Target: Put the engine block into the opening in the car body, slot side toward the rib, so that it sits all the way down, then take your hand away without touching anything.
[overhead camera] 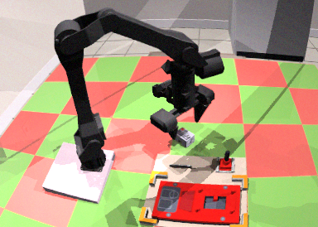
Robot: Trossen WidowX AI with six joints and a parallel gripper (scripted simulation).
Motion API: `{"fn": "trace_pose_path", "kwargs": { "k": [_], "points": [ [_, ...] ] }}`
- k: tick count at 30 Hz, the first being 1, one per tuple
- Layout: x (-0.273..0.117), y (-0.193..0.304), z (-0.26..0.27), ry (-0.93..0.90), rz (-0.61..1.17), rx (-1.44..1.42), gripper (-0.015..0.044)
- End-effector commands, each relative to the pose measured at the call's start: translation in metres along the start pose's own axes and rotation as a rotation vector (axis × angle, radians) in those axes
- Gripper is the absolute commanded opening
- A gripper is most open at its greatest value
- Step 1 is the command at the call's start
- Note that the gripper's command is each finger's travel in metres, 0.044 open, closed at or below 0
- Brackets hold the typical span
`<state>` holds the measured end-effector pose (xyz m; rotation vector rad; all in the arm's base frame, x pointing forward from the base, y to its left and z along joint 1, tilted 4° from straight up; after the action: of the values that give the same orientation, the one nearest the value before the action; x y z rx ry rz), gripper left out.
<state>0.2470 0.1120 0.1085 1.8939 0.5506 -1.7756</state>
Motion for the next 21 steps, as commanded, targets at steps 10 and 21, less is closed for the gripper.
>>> {"fn": "trace_pose_path", "kwargs": {
  "k": [10,21],
  "points": [
    [0.023,-0.001,0.002,-0.007,-0.005,-0.003,0.0440],
    [0.025,-0.002,0.002,-0.007,-0.005,-0.003,0.0230]
  ]
}}
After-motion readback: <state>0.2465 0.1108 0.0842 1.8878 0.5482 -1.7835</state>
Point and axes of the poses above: the point midway between the two fingers, 35 mm back from their tips, its own x axis out along the fingers, its own z axis across the jaws, y = z × x, the point moved 4 cm from there along -x, back along the fingers, and after that the axes turned 9 degrees about x, right-handed, at the moved point
